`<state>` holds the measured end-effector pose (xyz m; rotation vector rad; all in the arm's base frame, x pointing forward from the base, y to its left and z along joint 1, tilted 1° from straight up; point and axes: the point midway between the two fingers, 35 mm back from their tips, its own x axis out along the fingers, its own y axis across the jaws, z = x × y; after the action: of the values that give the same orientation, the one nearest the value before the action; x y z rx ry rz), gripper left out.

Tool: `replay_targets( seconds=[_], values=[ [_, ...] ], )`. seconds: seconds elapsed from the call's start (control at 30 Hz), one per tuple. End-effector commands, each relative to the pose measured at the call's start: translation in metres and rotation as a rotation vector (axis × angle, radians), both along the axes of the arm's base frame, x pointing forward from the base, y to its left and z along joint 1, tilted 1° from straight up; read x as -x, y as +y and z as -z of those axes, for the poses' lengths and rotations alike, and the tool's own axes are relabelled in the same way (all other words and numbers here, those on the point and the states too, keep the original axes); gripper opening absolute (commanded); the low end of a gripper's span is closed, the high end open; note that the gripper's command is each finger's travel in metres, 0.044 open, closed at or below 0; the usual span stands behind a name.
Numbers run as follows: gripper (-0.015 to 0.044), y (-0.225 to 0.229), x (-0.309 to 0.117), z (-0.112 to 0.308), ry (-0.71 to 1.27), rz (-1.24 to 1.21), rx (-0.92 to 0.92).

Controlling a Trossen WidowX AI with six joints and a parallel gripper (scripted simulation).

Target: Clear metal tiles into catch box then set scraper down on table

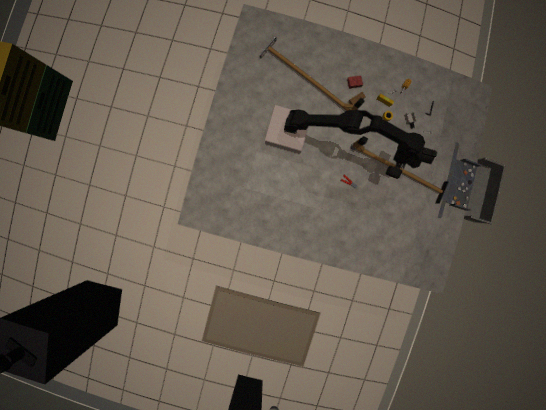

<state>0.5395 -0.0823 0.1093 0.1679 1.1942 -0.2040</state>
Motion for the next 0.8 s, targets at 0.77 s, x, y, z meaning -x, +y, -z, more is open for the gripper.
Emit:
replay_targets(
  seconds=[0.77],
  values=[
    [0.0440,0.021,0.032,-0.038,-0.054,-0.019,0.036]
  ],
)
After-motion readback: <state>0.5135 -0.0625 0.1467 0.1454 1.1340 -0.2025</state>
